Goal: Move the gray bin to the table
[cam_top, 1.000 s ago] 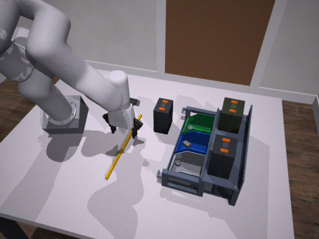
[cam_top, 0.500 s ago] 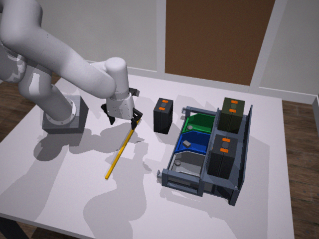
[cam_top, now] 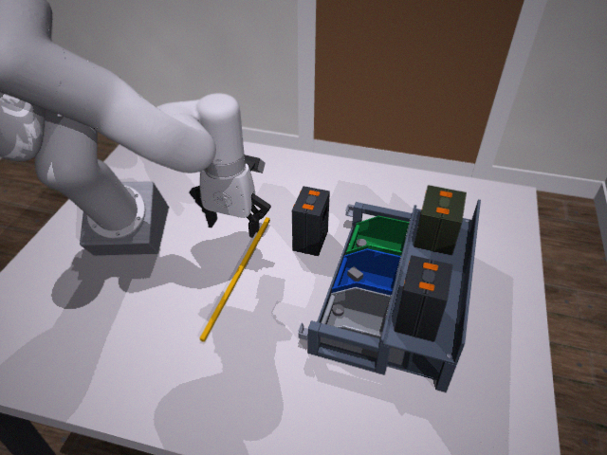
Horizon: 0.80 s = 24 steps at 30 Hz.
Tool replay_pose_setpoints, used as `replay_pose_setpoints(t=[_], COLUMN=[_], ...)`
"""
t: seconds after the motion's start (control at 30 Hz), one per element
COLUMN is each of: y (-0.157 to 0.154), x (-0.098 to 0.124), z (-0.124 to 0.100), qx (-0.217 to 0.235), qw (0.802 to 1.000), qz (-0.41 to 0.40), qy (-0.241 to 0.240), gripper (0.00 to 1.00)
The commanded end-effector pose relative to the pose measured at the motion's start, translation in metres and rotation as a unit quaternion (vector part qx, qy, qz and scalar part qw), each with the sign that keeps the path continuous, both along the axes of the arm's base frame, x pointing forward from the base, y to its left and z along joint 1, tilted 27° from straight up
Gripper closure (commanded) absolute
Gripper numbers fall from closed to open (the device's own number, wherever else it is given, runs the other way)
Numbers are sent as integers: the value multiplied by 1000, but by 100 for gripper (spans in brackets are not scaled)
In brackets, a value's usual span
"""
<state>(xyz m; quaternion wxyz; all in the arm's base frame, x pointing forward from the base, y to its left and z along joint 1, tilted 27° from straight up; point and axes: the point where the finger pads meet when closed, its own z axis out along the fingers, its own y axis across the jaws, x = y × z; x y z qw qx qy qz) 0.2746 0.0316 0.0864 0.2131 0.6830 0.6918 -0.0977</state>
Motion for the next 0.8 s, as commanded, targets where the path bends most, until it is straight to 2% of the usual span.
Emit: replay_pose_setpoints(t=[0.0, 0.2, 0.77], y=[1, -3, -5], x=[1, 2, 3], z=[2, -7, -11], qx=[0, 1, 0], qw=[1000, 1000, 1000], qz=[0, 0, 0], qy=[-1, -1, -1], gripper=[0, 0, 0])
